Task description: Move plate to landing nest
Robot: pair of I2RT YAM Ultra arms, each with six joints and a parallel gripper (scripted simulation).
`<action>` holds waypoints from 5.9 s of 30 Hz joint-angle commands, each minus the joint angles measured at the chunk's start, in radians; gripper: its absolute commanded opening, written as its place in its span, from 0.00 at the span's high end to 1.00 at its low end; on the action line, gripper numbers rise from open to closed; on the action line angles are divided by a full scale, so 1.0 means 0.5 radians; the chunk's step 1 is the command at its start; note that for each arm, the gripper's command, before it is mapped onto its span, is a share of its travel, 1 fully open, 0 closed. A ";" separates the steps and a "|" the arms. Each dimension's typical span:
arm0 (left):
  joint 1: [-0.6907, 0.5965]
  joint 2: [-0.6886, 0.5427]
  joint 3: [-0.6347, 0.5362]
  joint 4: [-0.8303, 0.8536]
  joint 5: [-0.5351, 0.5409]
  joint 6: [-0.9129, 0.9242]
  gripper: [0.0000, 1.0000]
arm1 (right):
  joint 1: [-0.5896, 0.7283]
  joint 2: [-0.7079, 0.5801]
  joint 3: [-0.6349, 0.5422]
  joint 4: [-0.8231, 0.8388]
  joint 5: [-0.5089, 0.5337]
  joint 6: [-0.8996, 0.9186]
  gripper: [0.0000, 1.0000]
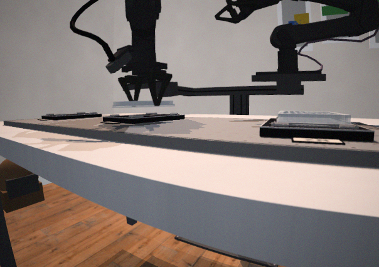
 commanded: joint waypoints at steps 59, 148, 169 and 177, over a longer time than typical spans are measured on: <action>-0.019 -0.032 0.060 -0.022 -0.026 -0.014 0.00 | 0.010 0.001 -0.025 0.045 0.024 -0.001 0.18; -0.019 -0.032 0.060 -0.022 -0.026 -0.014 0.00 | -0.018 0.081 -0.131 0.238 0.009 -0.028 0.18; -0.019 -0.032 0.060 -0.022 -0.026 -0.014 0.00 | 0.002 0.112 0.093 -0.005 0.013 0.007 0.18; -0.019 -0.032 0.060 -0.022 -0.026 -0.014 0.00 | 0.014 0.029 0.102 -0.059 0.013 0.015 0.18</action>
